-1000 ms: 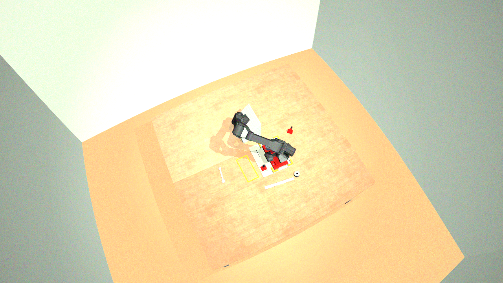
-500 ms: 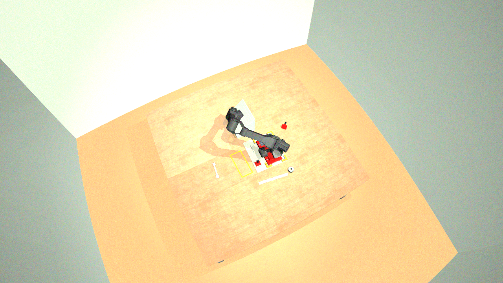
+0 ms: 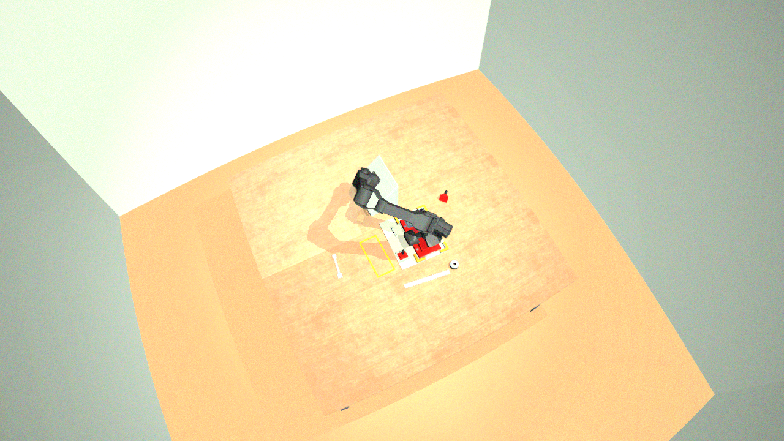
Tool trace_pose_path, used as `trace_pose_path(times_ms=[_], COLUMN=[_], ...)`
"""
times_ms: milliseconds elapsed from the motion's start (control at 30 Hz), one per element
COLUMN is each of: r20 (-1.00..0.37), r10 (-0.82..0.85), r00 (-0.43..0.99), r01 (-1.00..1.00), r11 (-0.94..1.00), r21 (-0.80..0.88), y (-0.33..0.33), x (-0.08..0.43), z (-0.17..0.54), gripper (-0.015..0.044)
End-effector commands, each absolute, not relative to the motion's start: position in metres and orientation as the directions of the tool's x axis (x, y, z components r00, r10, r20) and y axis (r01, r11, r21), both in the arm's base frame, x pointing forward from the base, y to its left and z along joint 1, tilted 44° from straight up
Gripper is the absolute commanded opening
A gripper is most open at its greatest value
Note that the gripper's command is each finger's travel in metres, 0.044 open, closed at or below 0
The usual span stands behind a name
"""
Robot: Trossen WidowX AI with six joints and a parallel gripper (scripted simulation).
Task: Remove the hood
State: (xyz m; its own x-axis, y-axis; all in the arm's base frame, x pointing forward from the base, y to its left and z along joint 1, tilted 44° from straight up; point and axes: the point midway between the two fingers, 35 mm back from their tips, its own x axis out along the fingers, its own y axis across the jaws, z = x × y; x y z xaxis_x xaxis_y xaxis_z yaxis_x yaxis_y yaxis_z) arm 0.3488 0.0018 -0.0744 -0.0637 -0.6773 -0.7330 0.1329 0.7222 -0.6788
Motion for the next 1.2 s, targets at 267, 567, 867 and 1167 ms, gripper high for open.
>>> trace_pose_path(times_ms=[267, 567, 867, 1167], r20=[-0.734, -0.734, -0.734, -0.734], r10=[-0.676, -0.676, -0.676, -0.676], r00=[-0.063, -0.063, -0.063, -0.063], r01=[0.137, 0.137, 0.136, 0.136], r11=[0.723, 0.723, 0.723, 0.723], r21=[-0.677, -0.677, -0.677, -0.677], y=[0.007, 0.011, 0.015, 0.019], x=[0.35, 0.35, 0.351, 0.351], z=[-0.069, -0.064, -0.06, -0.056], gripper=[0.0, 0.0, 0.0, 0.0])
